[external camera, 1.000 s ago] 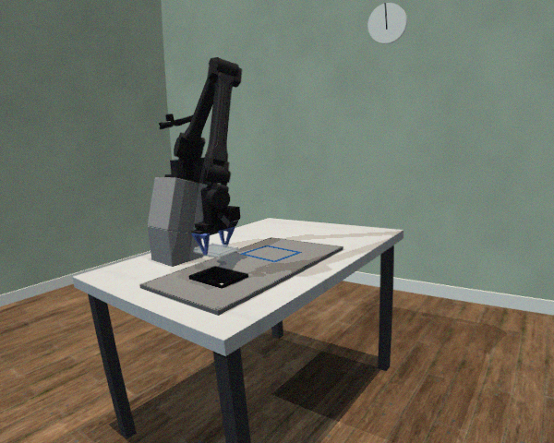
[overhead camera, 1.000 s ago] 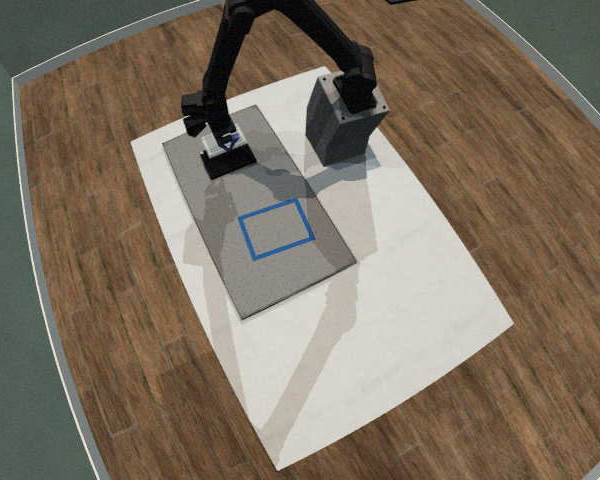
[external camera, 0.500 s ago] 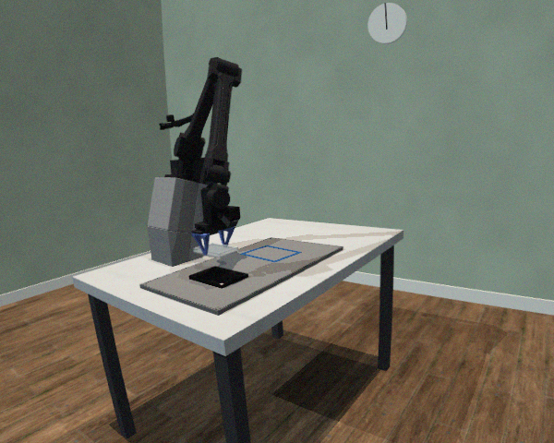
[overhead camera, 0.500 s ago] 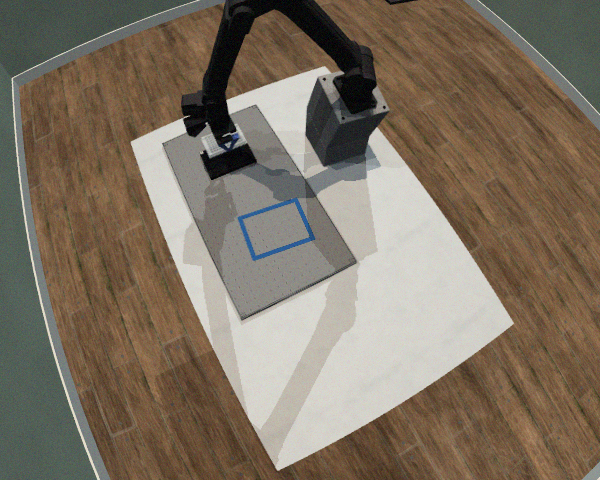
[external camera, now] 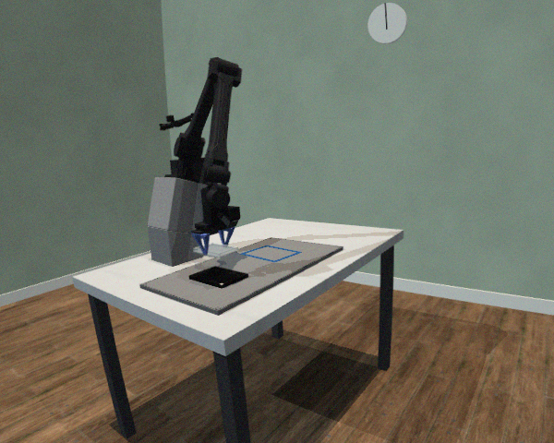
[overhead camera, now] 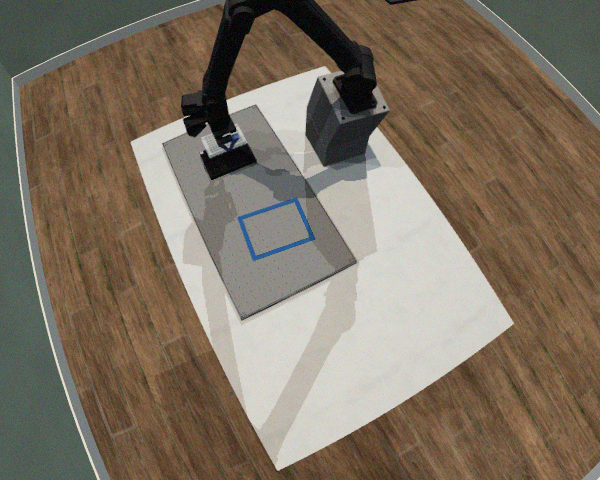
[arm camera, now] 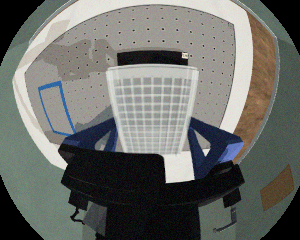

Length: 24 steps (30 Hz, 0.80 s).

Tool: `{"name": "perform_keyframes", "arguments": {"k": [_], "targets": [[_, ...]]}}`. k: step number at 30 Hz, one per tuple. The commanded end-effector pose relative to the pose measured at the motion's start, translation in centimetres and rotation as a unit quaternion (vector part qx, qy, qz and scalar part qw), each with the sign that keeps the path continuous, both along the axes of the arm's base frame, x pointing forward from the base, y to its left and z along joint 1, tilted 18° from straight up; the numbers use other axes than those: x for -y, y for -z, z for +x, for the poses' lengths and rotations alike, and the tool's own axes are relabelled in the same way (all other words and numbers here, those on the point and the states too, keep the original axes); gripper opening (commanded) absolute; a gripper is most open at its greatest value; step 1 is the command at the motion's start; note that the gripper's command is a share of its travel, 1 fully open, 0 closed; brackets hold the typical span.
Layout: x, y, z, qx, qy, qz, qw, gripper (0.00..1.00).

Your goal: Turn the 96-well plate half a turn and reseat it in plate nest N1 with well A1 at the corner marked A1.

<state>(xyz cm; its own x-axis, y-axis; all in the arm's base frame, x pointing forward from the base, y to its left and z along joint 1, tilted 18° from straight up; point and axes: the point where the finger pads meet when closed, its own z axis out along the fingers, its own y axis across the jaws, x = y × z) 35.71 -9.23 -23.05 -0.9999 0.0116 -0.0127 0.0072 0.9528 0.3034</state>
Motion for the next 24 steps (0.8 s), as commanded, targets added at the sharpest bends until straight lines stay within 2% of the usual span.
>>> {"name": "perform_keyframes", "arguments": {"k": [1,22,24], "targets": [[0.9,-1.4,1.2,0.017,0.001,-0.008,1.000,0.00],[0.9,-1.4,1.2,0.017,0.001,-0.008,1.000,0.00],[-0.5,-1.5,1.4,0.011,0.032,-0.008,0.999,0.00]]}}
